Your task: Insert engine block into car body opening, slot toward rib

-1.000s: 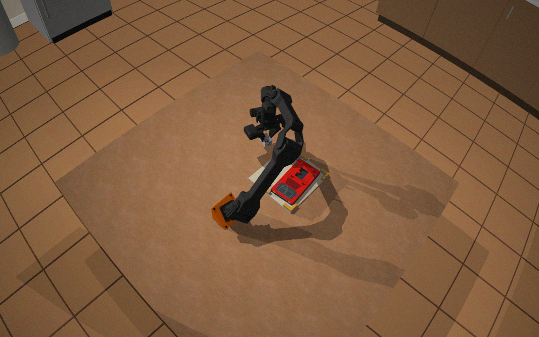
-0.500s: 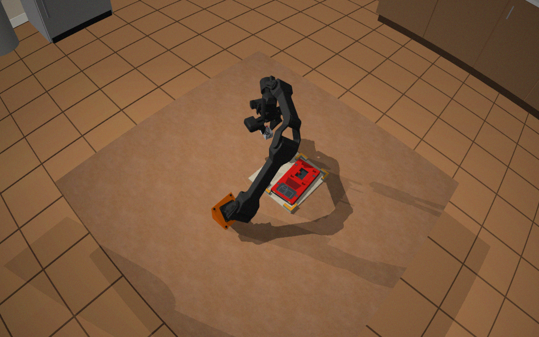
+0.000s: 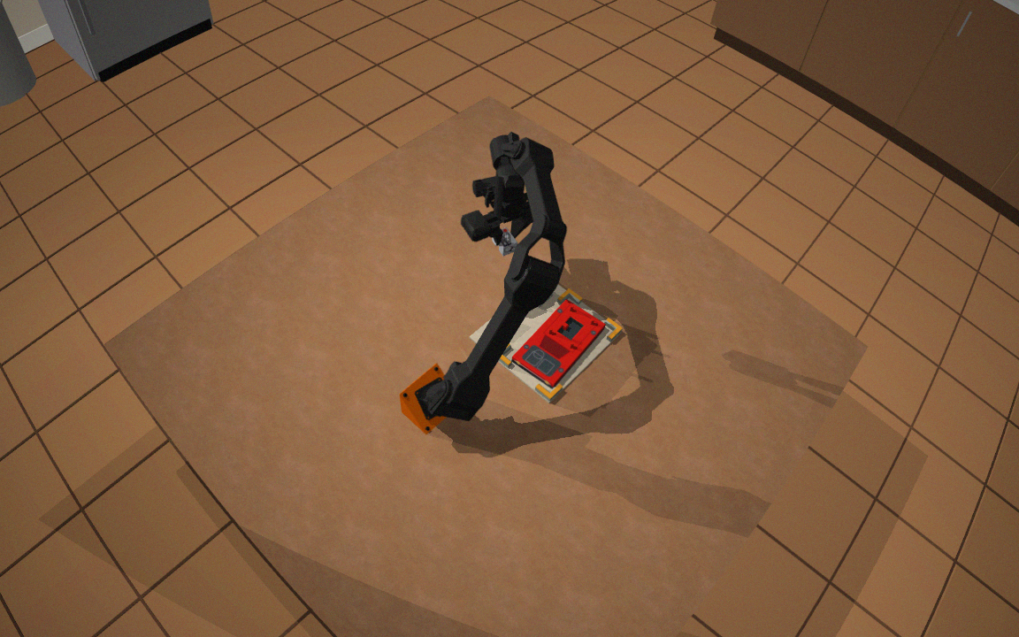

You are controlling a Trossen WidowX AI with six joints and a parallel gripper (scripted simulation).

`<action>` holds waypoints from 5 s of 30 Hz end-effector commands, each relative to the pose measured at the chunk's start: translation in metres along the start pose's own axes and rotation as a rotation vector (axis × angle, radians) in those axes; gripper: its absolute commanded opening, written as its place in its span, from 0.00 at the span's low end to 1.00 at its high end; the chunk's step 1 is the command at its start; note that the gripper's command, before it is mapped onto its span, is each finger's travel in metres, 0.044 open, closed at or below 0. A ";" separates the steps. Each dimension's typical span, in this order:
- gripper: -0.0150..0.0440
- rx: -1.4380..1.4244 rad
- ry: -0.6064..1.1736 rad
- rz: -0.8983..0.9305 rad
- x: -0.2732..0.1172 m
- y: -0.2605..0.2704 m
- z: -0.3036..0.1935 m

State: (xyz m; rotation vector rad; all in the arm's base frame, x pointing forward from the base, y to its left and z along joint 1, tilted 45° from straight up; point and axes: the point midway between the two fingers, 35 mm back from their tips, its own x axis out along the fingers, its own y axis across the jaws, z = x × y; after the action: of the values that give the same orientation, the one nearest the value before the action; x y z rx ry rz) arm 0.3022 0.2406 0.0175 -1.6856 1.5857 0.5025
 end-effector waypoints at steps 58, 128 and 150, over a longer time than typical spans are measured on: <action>0.25 1.036 0.029 0.006 0.063 -0.062 -0.177; 0.52 1.213 0.042 -0.002 0.074 -0.062 -0.199; 0.52 1.184 0.042 -0.001 0.080 -0.062 -0.199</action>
State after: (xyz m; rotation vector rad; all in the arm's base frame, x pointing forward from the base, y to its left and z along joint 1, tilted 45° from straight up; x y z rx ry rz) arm 0.3329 0.0365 0.1021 -0.7645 1.4267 -0.4438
